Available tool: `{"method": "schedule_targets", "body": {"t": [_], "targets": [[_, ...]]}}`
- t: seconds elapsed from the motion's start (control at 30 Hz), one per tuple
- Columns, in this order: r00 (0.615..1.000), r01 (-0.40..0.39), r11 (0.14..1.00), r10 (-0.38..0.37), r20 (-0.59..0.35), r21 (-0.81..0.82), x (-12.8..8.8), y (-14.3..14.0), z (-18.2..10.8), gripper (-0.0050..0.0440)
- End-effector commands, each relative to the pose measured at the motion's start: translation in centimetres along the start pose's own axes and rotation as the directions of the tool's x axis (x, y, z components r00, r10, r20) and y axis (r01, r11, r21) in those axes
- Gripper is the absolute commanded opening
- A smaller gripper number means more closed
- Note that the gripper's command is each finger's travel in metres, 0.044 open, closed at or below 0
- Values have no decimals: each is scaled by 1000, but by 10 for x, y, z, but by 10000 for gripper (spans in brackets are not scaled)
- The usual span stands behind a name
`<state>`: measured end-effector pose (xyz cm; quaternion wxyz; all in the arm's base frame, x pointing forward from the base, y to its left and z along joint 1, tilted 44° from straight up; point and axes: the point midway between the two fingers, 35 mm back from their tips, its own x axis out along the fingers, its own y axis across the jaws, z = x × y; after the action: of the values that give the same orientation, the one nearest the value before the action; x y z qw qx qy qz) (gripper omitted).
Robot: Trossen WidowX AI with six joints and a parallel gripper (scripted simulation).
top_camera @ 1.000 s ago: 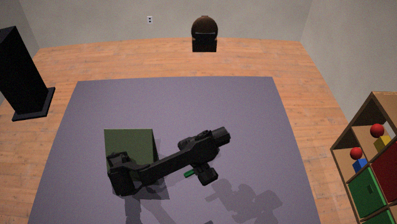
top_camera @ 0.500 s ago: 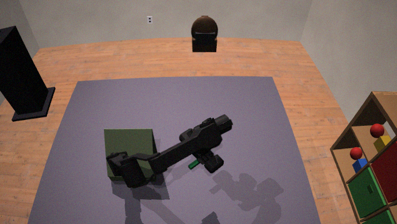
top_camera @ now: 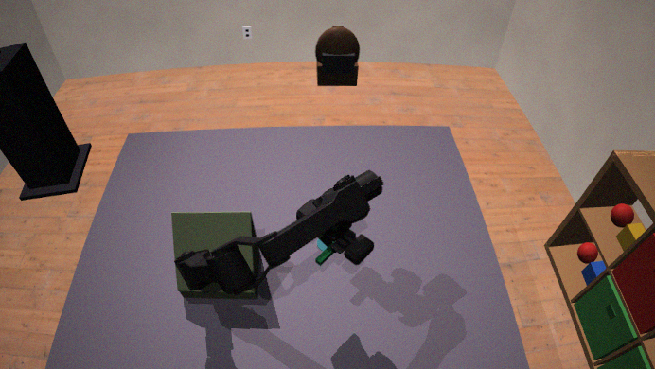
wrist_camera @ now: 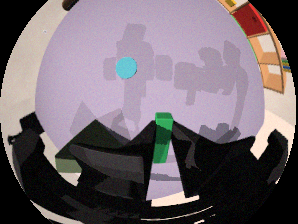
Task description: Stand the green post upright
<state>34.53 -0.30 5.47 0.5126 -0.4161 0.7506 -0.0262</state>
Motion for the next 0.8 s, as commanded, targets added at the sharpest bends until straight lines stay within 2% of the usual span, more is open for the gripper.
{"method": "schedule_targets", "body": {"t": [0.0, 0.77], "targets": [[1000, -2, 999, 2, 0, -43, -1, 8, 11, 22], [1000, 9, 968, -13, -18, -249, 5, 52, 55, 22]]}}
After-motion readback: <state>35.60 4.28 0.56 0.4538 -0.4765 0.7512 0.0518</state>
